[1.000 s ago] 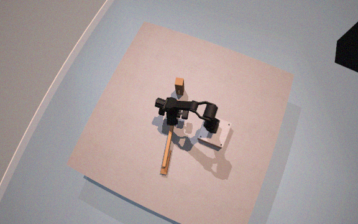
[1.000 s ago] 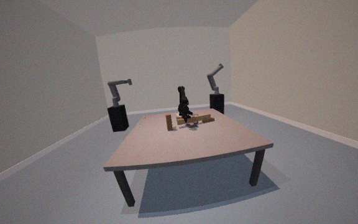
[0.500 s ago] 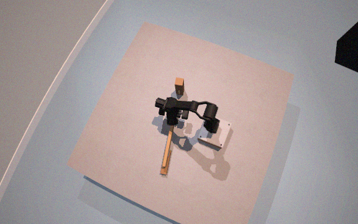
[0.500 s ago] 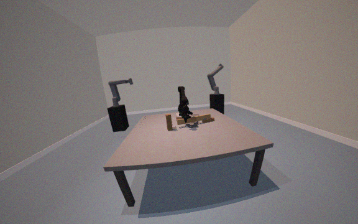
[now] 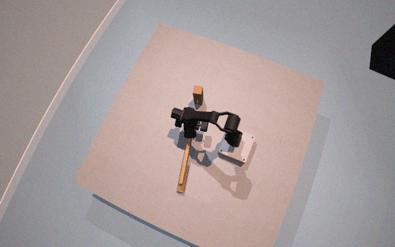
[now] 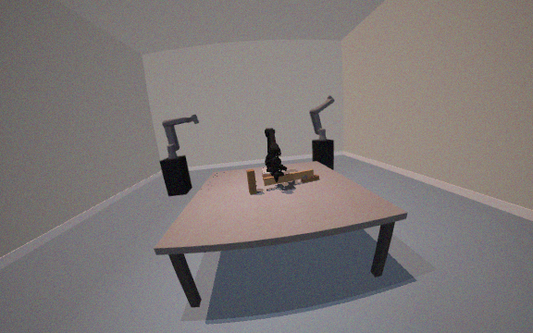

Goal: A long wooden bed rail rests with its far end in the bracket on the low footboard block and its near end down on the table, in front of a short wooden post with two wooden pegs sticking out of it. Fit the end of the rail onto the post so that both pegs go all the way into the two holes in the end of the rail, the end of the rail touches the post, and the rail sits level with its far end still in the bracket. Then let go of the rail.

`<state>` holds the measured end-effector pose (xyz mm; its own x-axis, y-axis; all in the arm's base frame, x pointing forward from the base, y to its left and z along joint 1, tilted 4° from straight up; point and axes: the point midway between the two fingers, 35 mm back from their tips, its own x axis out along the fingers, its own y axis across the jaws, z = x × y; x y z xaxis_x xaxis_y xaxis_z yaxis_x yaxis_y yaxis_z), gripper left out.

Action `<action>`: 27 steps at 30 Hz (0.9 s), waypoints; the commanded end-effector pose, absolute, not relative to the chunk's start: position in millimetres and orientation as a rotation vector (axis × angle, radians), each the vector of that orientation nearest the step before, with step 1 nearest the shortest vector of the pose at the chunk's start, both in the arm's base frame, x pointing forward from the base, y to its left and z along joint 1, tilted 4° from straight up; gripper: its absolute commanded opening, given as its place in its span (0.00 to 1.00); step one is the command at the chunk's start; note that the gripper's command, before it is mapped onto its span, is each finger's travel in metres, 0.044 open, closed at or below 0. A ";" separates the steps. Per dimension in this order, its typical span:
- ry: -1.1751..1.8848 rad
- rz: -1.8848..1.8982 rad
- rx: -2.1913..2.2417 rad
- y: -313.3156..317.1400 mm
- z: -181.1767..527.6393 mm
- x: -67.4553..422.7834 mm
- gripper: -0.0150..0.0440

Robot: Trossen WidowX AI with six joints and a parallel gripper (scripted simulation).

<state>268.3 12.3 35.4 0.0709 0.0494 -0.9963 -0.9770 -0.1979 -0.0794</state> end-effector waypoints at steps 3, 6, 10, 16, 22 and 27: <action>1.017 1.315 -1.356 12.7 35.1 269.2 0.25; 1.017 1.315 -1.356 12.1 35.1 269.2 0.25; 1.017 1.315 -1.356 10.9 35.3 269.2 0.25; 1.017 1.315 -1.356 9.0 35.7 269.3 0.25; 1.017 1.315 -1.356 7.1 36.1 269.6 0.25; 1.018 1.315 -1.356 5.6 36.4 270.0 0.25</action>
